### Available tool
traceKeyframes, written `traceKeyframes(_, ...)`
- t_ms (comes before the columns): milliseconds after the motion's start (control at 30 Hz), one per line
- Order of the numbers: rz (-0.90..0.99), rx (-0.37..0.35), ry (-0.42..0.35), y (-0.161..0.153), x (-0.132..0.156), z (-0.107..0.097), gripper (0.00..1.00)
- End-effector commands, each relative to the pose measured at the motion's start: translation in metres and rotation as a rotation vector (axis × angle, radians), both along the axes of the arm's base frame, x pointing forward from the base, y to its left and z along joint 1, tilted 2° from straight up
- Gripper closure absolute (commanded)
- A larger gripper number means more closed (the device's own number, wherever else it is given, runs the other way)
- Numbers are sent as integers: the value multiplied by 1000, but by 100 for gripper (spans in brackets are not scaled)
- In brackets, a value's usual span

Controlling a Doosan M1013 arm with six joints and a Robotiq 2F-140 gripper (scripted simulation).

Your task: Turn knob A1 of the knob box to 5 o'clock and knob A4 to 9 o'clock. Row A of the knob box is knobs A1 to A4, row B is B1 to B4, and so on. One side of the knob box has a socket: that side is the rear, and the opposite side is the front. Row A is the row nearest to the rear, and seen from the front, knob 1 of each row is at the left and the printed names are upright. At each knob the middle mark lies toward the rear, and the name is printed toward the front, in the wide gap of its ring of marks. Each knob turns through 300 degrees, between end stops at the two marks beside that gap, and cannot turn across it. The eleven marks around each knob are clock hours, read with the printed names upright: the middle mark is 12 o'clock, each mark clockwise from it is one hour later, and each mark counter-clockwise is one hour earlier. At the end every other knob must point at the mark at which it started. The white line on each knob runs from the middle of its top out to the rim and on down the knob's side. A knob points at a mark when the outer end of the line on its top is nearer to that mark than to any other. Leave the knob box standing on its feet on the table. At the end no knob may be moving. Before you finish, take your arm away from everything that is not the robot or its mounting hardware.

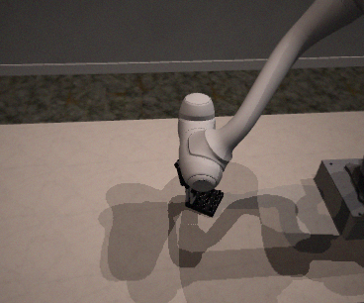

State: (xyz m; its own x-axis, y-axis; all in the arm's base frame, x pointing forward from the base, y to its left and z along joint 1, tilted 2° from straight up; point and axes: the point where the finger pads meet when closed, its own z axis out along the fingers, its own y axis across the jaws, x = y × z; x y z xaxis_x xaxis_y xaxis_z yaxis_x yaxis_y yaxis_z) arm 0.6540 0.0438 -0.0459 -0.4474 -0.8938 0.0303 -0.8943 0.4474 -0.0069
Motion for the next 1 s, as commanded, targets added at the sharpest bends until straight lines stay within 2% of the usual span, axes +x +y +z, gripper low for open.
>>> traceKeyframes(0, -3, 0, 0, 0, 0, 0, 95)
traceKeyframes(500, -4, 0, 0, 0, 0, 0, 95)
traceKeyframes(533, -4, 0, 0, 0, 0, 0, 88)
traceKeyframes(967, -4, 0, 0, 0, 0, 0, 88)
